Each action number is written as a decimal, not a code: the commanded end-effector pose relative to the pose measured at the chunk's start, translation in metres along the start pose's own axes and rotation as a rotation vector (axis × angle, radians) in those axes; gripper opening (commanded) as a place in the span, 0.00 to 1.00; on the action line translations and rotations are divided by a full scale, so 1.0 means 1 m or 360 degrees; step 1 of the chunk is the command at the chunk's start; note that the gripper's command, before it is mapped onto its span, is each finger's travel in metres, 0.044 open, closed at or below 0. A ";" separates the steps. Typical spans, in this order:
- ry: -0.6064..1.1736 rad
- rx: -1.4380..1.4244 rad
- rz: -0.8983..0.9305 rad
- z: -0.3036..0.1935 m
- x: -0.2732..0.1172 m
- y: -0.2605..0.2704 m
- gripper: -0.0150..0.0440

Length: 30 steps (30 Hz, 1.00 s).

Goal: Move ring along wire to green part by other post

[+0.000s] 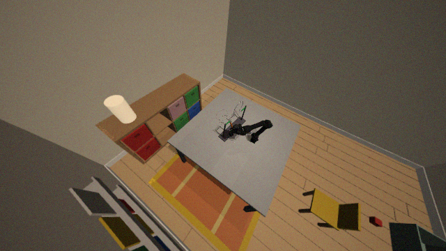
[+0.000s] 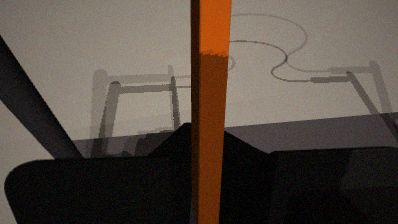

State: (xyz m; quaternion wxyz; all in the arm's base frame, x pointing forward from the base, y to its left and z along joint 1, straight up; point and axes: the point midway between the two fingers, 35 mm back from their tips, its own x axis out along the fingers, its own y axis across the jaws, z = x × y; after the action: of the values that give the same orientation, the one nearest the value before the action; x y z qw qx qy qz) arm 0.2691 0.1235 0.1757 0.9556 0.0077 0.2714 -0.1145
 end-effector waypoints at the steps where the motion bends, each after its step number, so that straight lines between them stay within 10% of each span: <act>1: -0.0005 0.0006 -0.0003 0.001 -0.001 0.004 0.00; 30: -0.0008 0.0007 -0.0003 -0.007 0.002 0.020 0.00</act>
State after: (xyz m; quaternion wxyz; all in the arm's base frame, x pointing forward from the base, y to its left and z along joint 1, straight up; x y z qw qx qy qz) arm 0.2718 0.1435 0.1684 0.9561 0.0075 0.2699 -0.1141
